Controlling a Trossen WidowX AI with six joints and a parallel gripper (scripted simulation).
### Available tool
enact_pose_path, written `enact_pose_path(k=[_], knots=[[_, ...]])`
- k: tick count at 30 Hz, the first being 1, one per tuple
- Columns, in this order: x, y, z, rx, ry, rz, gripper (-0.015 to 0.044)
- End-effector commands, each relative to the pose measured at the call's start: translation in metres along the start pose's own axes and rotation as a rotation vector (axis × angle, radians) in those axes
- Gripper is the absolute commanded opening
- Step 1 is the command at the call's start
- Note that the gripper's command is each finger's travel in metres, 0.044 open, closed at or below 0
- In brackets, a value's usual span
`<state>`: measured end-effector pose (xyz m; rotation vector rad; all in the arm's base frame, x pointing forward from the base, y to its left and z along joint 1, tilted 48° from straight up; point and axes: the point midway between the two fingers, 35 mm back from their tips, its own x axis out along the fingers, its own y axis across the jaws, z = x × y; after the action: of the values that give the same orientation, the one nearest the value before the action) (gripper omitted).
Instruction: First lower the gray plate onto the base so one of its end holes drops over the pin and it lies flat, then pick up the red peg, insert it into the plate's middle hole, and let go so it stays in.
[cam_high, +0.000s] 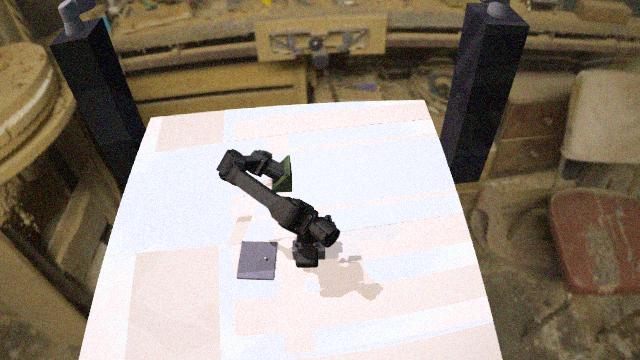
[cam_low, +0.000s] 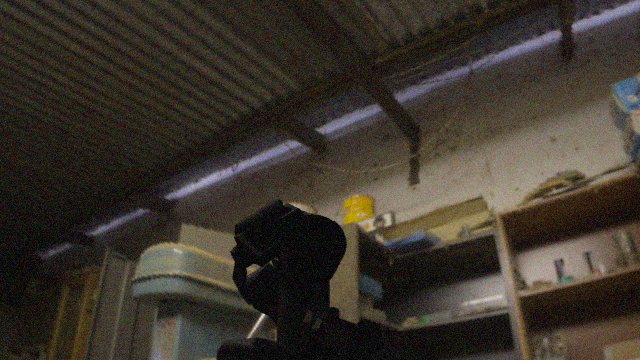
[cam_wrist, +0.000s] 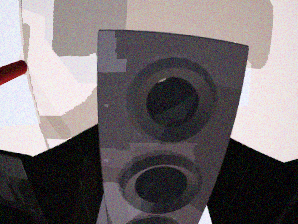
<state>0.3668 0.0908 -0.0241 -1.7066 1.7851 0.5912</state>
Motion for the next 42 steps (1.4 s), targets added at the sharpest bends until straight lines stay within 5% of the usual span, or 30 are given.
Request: enact_pose_path(k=[1,20,42], knots=[[-0.012,0.0,0.002,-0.004,-0.004,-0.003,0.0],[-0.072,0.006,0.003,-0.042,-0.004,-0.015,0.0],[-0.048,-0.005,-0.056,0.051,-0.012,-0.005,0.0]])
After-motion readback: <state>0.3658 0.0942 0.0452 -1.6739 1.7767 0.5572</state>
